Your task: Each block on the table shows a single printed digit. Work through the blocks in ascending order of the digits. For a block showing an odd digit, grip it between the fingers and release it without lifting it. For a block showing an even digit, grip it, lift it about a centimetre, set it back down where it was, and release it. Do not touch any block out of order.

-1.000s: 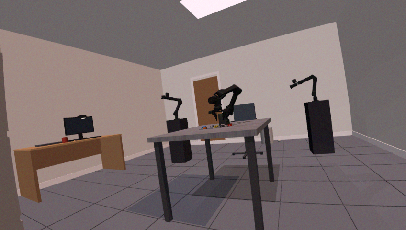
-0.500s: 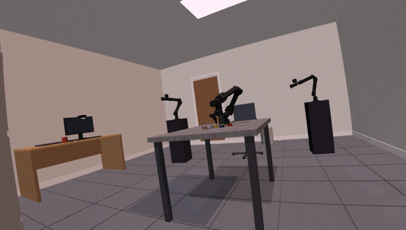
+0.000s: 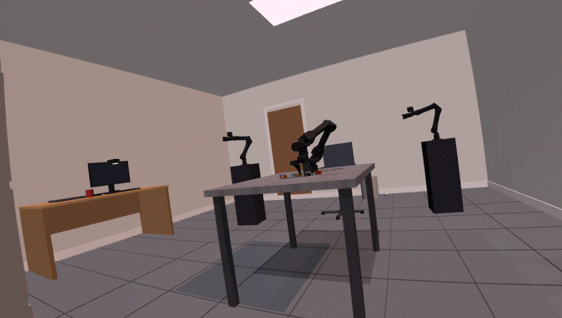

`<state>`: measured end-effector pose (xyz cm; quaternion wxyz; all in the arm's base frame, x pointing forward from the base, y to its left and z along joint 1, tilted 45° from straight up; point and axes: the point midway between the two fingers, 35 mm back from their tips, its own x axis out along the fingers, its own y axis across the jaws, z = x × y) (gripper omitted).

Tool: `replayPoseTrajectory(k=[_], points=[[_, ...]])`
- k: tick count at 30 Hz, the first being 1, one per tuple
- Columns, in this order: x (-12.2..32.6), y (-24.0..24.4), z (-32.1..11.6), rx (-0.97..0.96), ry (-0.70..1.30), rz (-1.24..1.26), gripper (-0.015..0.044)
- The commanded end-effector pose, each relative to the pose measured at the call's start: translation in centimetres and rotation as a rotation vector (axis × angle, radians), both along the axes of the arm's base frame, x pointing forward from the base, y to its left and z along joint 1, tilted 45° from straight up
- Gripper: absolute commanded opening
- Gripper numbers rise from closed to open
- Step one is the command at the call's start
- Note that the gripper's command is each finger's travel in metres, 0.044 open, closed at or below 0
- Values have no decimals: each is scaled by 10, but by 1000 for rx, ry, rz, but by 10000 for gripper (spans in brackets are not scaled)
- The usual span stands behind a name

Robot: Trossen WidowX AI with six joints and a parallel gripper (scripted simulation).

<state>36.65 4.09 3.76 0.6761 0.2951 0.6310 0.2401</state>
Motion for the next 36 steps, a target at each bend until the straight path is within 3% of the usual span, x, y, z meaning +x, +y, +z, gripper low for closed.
replayPoseTrajectory(k=[1,8,23,33,36], points=[[0,1,-2,4,4,-7,295],[0,1,-2,4,4,-7,120],[0,1,-2,4,4,-7,120],[0,1,-2,4,4,-7,383],[0,1,-2,4,4,-7,400]])
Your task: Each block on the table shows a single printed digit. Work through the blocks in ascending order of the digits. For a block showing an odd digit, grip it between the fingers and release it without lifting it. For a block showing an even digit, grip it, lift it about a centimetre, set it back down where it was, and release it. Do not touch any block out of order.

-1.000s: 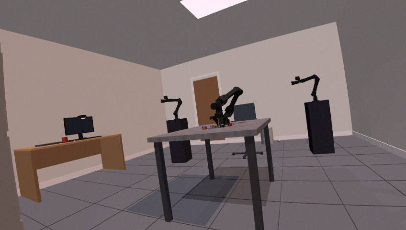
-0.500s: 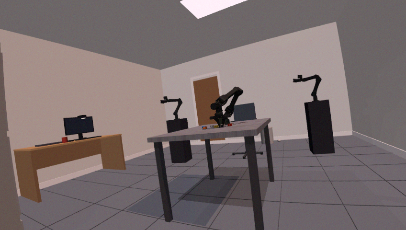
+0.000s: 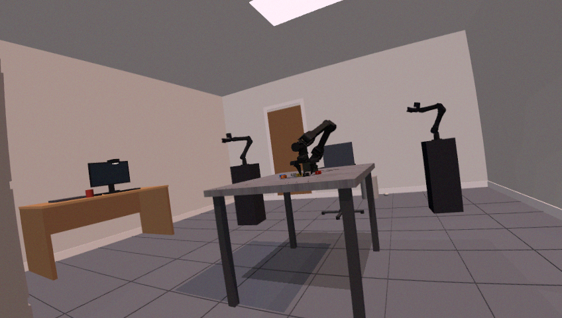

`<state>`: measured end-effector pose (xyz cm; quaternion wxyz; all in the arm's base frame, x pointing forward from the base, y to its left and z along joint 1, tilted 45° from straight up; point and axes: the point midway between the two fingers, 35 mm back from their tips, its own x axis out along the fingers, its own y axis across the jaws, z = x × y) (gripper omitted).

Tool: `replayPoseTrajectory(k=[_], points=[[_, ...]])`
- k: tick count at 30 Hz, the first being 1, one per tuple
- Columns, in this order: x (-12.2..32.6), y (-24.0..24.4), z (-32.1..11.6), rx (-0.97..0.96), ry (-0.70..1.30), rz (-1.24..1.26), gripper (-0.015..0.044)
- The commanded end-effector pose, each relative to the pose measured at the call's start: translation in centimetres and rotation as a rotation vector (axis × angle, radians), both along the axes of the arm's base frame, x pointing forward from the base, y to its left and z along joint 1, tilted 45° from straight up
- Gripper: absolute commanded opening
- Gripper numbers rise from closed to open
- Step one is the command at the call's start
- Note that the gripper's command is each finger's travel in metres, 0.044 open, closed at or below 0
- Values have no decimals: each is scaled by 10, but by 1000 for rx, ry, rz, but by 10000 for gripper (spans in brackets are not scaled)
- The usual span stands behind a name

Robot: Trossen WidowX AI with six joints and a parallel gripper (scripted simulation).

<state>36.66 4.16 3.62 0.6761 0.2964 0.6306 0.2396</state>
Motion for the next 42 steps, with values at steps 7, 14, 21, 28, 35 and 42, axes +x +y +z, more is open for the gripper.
replayPoseTrajectory(k=[7,14,21,28,35,42], points=[[-3,-25,25,1,4,-5,400],[-3,-43,41,-3,4,-5,321],[-10,-82,82,-3,6,-5,138],[-10,-82,82,-3,6,-5,120],[-10,-85,80,-4,6,-5,120],[-15,-162,7,-17,7,-7,120]])
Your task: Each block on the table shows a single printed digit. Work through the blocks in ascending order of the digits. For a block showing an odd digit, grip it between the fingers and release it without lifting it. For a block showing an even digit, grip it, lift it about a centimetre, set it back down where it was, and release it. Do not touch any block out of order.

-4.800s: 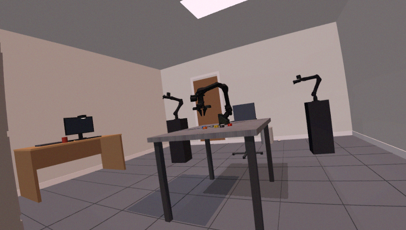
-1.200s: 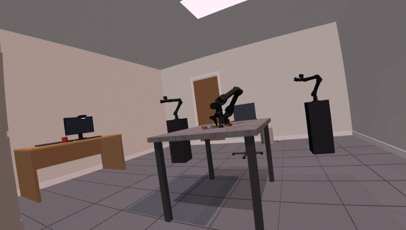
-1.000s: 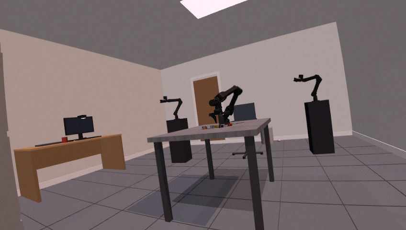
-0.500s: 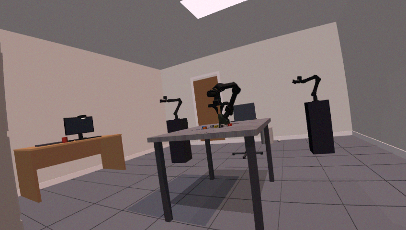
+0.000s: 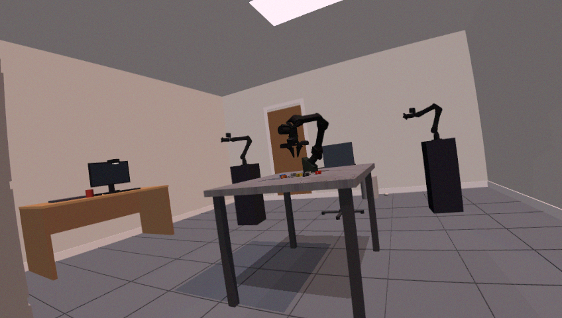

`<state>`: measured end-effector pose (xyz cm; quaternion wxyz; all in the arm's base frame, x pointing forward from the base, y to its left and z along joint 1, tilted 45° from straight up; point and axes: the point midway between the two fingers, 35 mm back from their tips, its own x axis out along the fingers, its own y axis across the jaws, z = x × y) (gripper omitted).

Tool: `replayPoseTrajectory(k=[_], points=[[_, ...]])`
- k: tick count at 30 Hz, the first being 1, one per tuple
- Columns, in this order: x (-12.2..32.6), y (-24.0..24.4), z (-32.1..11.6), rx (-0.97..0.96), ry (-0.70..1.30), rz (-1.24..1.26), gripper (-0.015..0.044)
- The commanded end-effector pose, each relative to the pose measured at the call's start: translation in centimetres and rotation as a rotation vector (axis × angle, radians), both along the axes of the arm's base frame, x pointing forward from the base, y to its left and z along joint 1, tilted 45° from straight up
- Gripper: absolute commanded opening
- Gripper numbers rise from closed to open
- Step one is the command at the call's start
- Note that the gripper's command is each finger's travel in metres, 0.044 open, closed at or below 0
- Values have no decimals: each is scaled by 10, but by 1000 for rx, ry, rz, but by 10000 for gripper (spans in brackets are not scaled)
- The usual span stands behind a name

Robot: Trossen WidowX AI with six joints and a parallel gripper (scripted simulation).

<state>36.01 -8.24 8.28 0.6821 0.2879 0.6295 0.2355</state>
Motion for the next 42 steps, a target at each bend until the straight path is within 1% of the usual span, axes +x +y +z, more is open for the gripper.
replayPoseTrajectory(k=[1,4,12,14,17,19,22,23,42], points=[[-12,-48,-49,3,17,-9,120],[-22,-75,-78,7,16,-7,120],[-23,-77,-80,7,16,-7,120],[-21,-70,-89,7,15,-7,172],[-16,-38,-122,8,14,-7,251],[-16,-22,-136,10,14,-7,304],[-16,-20,-138,10,14,-6,383],[-16,-20,-138,10,14,-6,400],[-13,-2,-157,11,13,-7,400]])
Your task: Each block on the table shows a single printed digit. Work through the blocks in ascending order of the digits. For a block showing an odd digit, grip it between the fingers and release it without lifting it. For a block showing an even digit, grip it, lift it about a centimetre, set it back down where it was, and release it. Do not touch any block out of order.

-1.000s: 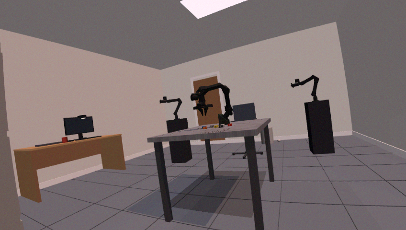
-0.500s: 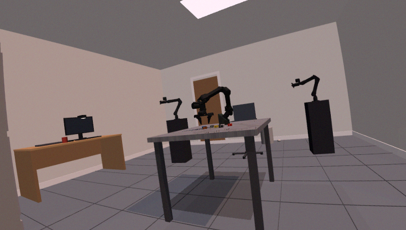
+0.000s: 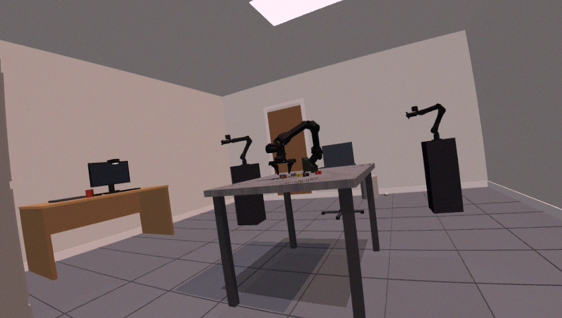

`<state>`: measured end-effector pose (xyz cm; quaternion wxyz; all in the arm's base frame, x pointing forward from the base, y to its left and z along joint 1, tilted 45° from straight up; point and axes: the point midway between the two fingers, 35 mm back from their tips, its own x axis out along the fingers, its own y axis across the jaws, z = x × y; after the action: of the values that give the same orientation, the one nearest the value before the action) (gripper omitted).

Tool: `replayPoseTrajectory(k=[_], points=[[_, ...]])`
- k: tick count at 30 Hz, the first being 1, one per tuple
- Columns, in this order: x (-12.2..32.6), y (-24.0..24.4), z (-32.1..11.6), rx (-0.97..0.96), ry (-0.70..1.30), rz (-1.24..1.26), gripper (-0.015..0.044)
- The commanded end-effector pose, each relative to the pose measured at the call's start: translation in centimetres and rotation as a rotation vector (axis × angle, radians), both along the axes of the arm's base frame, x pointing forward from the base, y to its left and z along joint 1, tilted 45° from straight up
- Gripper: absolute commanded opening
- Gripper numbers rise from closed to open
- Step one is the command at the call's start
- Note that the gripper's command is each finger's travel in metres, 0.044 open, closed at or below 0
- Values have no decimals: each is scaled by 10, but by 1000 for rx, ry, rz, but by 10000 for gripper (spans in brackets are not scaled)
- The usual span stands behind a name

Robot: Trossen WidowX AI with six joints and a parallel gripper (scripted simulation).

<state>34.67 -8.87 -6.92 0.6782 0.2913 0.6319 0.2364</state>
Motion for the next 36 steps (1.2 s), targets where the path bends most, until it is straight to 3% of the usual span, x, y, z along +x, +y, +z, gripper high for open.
replayPoseTrajectory(k=[1,8,19,36], points=[[0,6,-6,5,4,-7,400],[1,12,-12,5,4,-7,400],[1,12,-12,5,4,-7,120],[2,11,-11,3,-5,-6,120]])
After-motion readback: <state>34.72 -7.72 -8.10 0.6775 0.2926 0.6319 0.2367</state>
